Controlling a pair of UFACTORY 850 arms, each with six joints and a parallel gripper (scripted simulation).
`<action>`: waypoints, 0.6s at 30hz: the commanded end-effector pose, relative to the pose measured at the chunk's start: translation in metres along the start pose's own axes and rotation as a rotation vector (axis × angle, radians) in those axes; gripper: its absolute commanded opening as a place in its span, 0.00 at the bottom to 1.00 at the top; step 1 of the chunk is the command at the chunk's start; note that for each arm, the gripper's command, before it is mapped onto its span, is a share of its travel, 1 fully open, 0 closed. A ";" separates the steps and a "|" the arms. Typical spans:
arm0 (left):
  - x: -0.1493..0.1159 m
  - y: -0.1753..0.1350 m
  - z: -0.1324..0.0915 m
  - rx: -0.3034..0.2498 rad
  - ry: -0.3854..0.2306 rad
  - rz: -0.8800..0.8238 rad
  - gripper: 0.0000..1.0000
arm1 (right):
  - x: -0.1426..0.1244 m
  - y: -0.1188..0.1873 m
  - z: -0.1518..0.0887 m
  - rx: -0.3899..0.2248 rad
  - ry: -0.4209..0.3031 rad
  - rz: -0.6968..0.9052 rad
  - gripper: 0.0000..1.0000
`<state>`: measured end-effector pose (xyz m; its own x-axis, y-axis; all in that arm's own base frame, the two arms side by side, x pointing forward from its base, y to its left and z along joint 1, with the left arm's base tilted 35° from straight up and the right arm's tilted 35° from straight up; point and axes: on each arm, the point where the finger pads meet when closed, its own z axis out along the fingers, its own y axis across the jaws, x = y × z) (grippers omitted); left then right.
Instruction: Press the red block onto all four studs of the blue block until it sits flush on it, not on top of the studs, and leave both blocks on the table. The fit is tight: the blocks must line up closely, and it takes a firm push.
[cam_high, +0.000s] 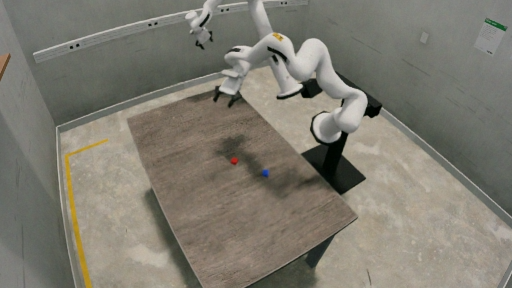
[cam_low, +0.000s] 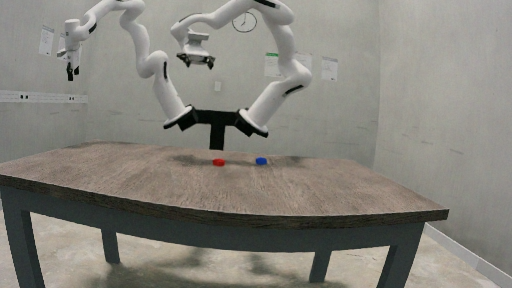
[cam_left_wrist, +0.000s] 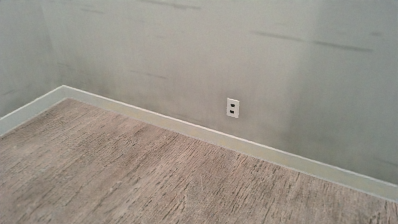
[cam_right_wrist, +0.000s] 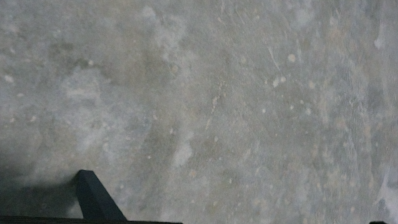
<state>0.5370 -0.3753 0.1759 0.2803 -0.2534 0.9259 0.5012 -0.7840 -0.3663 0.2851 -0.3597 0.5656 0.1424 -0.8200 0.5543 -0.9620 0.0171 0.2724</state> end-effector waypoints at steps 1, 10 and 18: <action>0.001 0.000 0.000 -0.001 0.001 -0.002 1.00 | -0.003 0.070 0.001 0.059 -0.072 0.073 1.00; 0.001 0.000 0.000 -0.001 0.001 -0.002 1.00 | -0.023 0.182 -0.012 0.143 -0.085 0.148 1.00; 0.001 0.000 0.000 -0.001 0.001 -0.002 1.00 | -0.048 0.281 -0.038 0.195 -0.067 0.182 1.00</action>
<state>0.5370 -0.3753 0.1759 0.2803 -0.2534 0.9259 0.5012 -0.7840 -0.3663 0.0689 -0.3108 0.6271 -0.0412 -0.8398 0.5414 -0.9942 0.0881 0.0611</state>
